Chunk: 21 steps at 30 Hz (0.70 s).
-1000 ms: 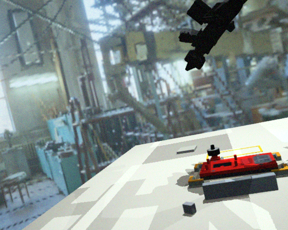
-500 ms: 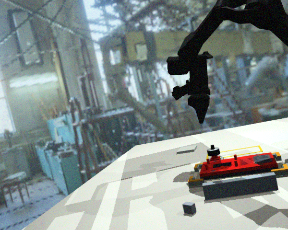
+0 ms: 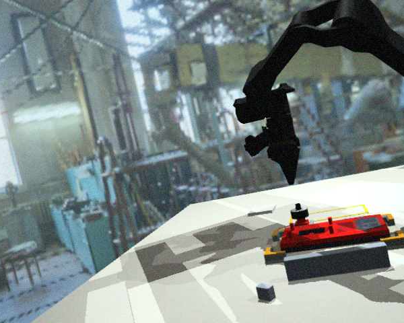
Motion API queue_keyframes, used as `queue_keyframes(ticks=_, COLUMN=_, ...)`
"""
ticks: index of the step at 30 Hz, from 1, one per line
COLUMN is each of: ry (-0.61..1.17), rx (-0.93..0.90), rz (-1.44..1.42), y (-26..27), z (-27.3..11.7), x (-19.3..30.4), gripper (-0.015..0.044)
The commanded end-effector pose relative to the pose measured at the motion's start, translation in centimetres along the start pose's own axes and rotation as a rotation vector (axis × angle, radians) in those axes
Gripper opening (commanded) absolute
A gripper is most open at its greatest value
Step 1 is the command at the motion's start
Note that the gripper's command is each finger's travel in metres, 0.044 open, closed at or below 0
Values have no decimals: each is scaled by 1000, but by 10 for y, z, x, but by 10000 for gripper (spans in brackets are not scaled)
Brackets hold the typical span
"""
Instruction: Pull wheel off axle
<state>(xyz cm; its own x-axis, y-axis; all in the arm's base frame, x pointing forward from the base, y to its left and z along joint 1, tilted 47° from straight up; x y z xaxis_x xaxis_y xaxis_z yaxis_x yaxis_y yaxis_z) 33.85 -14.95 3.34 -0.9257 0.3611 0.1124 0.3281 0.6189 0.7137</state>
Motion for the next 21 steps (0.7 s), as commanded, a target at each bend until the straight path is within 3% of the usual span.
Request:
queue_keyframes(ticks=1, ry=12, rx=-5, rz=-3, y=-2, z=4, x=0, gripper=300)
queue_keyframes(ticks=12, ry=12, rx=-7, rz=-3, y=-1, z=73, x=1, gripper=300)
queue_keyframes(ticks=18, ry=12, rx=-8, rz=-3, y=-1, z=79, x=1, gripper=300)
queue_keyframes(ticks=21, ry=16, rx=-1, rz=-14, y=1, z=76, x=1, gripper=221)
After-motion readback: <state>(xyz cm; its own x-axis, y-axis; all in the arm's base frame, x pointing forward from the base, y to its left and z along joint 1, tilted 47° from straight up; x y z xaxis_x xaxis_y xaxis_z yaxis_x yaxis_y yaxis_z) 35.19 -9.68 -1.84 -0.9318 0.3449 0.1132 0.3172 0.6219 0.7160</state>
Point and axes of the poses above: the point midway between the two fingers, 35 mm back from their tips, its own z axis out along the fingers, its own y axis across the jaws, x = y × z, the point moved 6 cm from there along -z, back along the fingers, and after that the axes turned 13 degrees about z, right-handed, at the moved point
